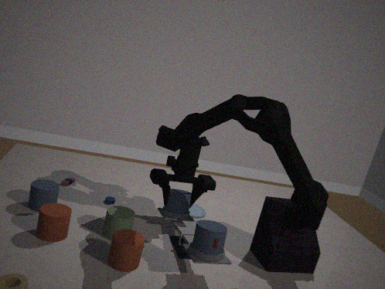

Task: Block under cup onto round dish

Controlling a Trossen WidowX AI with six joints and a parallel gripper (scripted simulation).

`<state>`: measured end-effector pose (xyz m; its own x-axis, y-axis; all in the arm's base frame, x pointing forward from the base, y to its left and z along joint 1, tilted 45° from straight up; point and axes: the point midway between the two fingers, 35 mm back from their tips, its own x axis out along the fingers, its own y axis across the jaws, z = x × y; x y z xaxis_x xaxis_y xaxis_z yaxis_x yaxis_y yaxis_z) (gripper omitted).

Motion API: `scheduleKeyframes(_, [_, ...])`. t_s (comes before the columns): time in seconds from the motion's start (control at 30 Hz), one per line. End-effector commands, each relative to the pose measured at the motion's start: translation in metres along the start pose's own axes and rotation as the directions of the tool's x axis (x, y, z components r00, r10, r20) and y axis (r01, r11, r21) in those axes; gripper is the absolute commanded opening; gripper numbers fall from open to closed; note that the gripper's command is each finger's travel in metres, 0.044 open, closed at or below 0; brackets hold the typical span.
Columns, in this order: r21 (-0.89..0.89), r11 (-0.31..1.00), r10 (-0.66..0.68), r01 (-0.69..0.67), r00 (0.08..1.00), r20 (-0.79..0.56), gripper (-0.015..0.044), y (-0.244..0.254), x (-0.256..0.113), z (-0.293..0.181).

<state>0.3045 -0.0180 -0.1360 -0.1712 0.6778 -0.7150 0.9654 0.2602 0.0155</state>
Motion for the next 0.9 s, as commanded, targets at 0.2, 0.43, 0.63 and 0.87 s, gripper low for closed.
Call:
scheduleKeyframes(0.2, [-0.004,1.0,0.007,-0.007,1.0,0.009,0.0,0.004,-0.015,0.003])
scheduleKeyframes(0.43, [-0.004,1.0,0.008,-0.007,1.0,0.01,0.0,0.005,-0.024,0.004])
scheduleKeyframes(0.63, [-0.004,1.0,0.008,-0.007,1.0,0.011,0.0,0.005,-0.031,0.005])
scheduleKeyframes(0.87, [-0.004,1.0,0.007,-0.007,1.0,0.012,0.0,0.006,-0.04,0.005])
